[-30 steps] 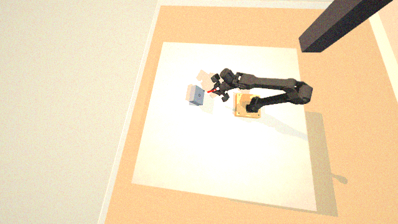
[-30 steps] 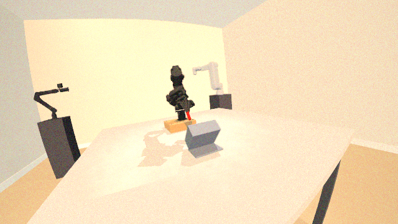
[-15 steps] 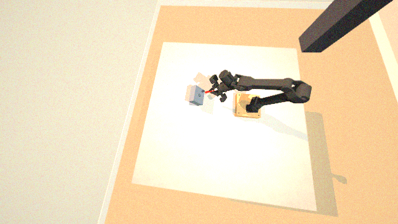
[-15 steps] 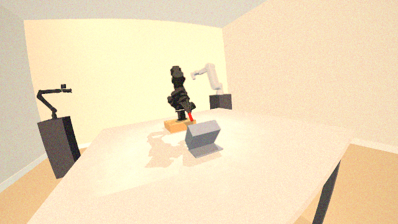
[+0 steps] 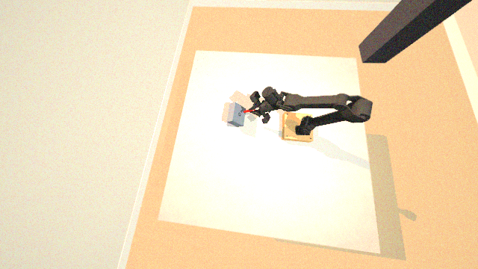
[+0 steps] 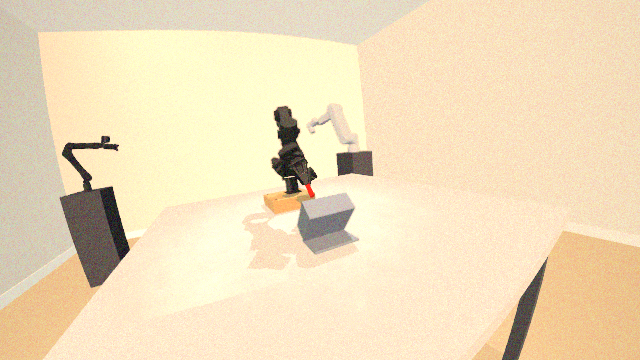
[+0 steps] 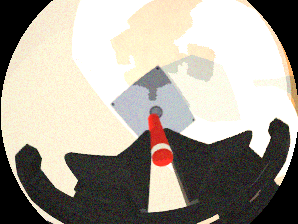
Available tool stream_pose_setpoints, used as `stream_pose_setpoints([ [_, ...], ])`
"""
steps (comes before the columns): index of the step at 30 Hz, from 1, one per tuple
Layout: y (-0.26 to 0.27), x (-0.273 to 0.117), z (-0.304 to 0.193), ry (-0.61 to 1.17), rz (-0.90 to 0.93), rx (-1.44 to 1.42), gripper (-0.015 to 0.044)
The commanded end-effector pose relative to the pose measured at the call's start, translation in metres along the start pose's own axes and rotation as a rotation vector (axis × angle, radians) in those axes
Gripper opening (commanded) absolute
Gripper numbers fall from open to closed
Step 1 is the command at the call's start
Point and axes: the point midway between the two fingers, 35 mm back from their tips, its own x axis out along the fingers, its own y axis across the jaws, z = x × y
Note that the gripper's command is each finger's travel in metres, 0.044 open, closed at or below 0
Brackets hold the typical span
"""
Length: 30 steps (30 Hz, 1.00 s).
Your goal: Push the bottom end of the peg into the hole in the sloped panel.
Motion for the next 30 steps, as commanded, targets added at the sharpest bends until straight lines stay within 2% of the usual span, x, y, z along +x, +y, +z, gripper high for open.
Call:
stream_pose_setpoints([
  [1,-0.006,0.005,0.001,0.005,-0.008,-0.011,0.0],
  [30,-0.012,0.017,-0.001,0.041,0.034,-0.029,0.0],
])
